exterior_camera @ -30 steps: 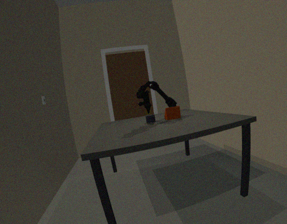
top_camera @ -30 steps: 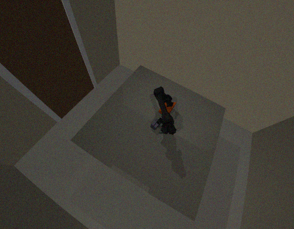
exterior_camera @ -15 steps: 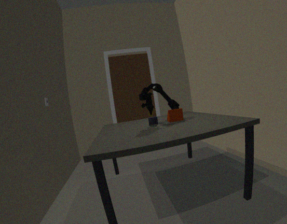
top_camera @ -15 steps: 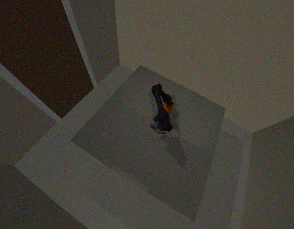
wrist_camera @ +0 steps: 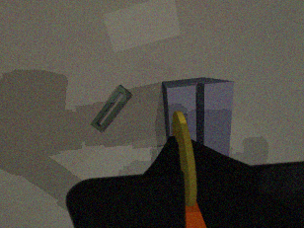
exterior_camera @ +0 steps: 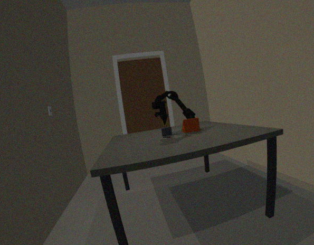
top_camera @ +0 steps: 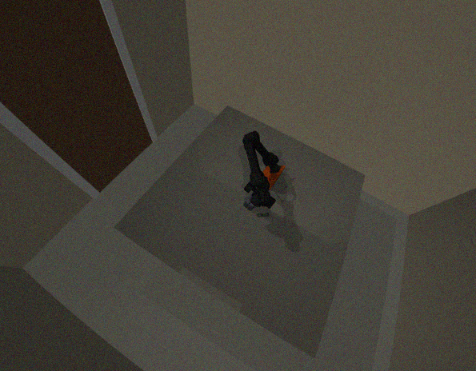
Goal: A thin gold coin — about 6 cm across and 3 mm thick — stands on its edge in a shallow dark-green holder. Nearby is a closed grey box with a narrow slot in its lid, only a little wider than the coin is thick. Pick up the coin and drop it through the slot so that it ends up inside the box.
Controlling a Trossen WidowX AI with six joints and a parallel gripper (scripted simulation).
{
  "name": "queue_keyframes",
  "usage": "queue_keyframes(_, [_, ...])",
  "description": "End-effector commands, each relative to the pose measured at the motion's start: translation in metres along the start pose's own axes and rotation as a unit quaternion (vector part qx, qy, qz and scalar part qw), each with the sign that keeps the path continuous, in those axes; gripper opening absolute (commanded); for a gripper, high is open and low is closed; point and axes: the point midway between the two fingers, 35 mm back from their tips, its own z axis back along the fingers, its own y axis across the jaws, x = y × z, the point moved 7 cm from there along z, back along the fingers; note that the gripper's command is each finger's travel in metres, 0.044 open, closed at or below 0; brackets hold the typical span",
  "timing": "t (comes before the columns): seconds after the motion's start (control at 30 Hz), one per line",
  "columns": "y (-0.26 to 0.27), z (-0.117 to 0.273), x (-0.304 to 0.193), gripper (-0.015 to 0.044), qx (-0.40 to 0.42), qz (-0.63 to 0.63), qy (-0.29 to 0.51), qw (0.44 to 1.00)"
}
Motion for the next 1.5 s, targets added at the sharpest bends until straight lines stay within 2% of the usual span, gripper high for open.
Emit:
queue_keyframes(0.0, [-0.012,0.0,-0.004,0.0,-0.003,0.003,-0.002,1.0])
queue_keyframes(0.23, [-0.027,-0.001,-0.01,0.0,-0.004,0.003,-0.002,1.0])
queue_keyframes(1.47, [-0.03,0.0,-0.008,0.0,-0.002,0.005,0.001,1.0])
